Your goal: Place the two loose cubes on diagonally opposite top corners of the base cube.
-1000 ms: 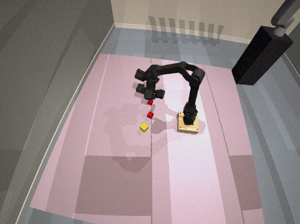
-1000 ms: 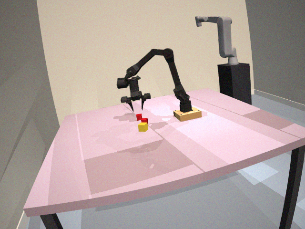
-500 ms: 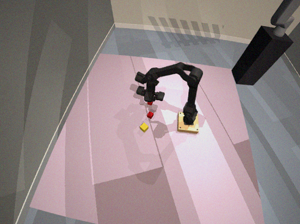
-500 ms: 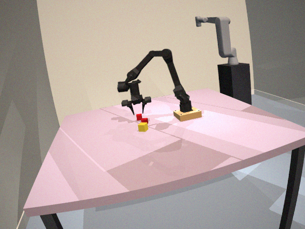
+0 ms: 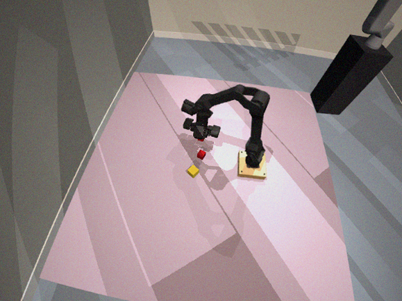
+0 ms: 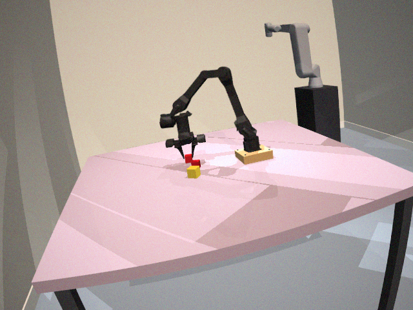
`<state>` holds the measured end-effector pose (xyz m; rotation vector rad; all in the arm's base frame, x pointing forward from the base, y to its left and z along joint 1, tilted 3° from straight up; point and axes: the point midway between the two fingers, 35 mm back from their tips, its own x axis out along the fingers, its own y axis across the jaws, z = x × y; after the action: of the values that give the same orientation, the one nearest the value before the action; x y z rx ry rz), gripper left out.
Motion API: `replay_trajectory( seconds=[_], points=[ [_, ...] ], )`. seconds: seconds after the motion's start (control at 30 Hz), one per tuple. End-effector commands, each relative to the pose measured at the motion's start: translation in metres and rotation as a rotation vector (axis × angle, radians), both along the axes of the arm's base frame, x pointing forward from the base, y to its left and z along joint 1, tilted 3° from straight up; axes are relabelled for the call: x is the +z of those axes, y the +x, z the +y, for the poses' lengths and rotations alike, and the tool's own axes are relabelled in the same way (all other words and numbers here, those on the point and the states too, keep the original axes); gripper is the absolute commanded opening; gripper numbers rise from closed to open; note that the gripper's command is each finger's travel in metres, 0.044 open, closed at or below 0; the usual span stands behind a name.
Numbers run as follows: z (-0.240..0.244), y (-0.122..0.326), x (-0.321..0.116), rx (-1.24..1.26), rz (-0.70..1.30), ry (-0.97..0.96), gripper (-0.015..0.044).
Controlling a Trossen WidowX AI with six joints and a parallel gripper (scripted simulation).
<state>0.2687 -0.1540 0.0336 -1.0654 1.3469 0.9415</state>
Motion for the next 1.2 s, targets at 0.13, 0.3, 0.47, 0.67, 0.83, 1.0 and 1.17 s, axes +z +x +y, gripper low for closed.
replay_trajectory(
  seconds=[0.13,0.3,0.47,0.67,0.83,1.0,1.17],
  points=[
    [0.001,0.0,0.0,0.004,0.001,0.007,0.0105],
    [0.001,0.002,0.015,0.004,0.0,0.007,0.0105],
    [0.001,0.003,0.03,0.004,0.0,0.006,0.0105],
    [0.002,0.003,0.049,0.004,0.0,0.006,0.0105],
    [0.003,0.003,0.065,0.004,0.0,0.007,0.0105],
    [0.004,0.002,0.081,0.004,0.0,0.007,0.0105],
    [0.006,-0.001,0.097,0.004,0.0,0.007,0.0105]
  ],
)
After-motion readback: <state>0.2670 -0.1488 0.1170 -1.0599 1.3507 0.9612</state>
